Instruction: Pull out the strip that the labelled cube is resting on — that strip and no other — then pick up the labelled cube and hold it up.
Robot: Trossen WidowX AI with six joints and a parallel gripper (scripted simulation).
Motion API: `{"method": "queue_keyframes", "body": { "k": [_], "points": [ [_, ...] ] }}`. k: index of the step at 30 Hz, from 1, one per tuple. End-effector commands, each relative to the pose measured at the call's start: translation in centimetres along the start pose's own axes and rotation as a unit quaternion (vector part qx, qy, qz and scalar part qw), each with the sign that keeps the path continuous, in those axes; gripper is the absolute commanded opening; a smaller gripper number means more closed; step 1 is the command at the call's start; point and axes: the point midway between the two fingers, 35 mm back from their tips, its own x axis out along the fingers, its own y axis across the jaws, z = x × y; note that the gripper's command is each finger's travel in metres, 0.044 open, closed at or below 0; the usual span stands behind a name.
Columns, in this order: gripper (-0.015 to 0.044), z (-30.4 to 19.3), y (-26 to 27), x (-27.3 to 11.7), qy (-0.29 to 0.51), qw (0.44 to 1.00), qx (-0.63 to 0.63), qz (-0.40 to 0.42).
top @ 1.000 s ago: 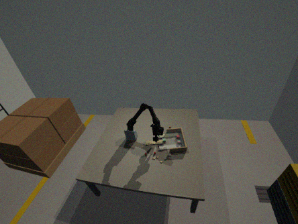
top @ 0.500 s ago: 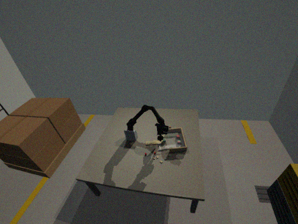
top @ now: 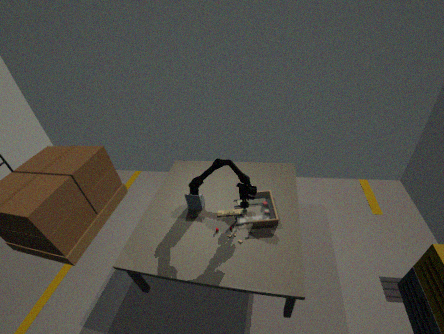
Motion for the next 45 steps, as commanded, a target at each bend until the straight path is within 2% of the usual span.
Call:
{"method": "queue_keyframes", "body": {
  "k": [1,3,36,40,45],
  "points": [
    [0.0282,0.2,0.1,0.7,0.001,1.0,0.002,0.004],
    [0.025,0.2,0.1,1.1,0.001,1.0,0.002,0.004],
    [0.025,0.2,0.2,5.6,0.001,1.0,0.002,0.005],
    [0.0145,0.3,0.1,5.3,0.001,1.0,0.001,0.002],
    [0.0112,0.3,0.1,5.3,0.001,1.0,0.001,0.002]
  ]
}}
